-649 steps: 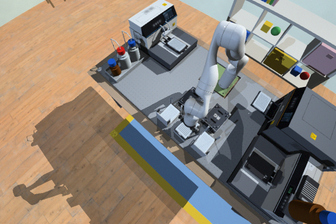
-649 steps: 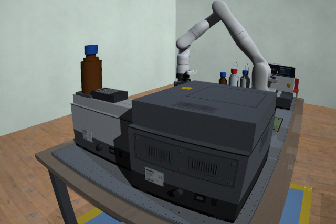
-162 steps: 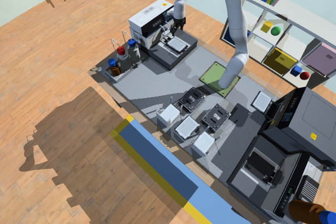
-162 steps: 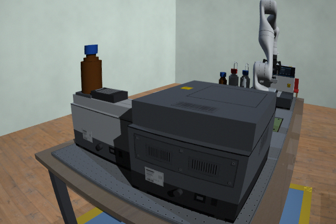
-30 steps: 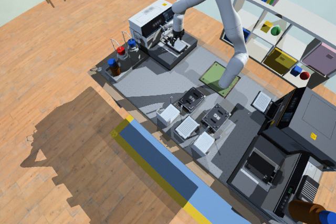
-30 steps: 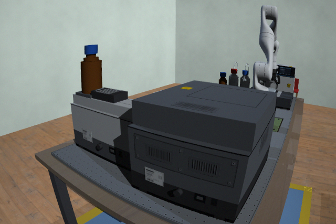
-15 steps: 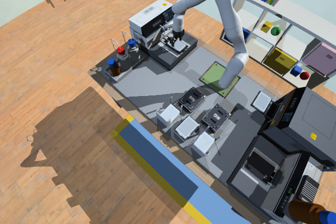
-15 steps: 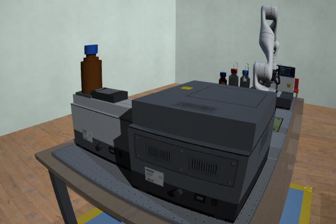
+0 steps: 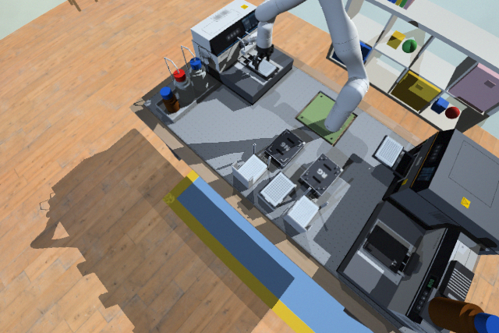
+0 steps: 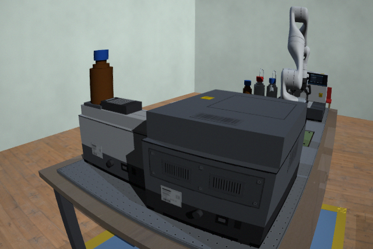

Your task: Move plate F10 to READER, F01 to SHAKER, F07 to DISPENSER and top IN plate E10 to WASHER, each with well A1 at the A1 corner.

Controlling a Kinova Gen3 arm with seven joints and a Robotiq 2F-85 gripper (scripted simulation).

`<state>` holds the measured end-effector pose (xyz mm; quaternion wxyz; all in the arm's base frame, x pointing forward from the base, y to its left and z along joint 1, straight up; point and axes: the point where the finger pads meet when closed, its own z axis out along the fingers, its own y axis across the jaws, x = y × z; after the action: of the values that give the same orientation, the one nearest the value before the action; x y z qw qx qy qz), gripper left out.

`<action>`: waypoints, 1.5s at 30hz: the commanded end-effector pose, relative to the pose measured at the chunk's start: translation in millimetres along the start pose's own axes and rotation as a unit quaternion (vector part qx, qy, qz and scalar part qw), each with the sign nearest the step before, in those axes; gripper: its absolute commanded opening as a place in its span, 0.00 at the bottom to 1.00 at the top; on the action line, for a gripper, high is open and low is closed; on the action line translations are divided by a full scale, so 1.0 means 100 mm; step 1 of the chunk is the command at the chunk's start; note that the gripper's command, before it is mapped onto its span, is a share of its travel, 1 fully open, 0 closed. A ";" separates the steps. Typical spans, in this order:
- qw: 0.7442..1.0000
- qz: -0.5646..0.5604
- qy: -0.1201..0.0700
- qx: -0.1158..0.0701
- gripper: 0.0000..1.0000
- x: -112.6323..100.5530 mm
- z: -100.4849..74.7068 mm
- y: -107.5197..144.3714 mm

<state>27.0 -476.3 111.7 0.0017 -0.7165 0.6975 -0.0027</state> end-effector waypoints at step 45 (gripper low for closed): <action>1.000 0.000 0.001 0.000 0.94 0.01 0.03 0.00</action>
<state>27.0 -476.3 107.9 0.0016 -0.7165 0.6975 -0.0028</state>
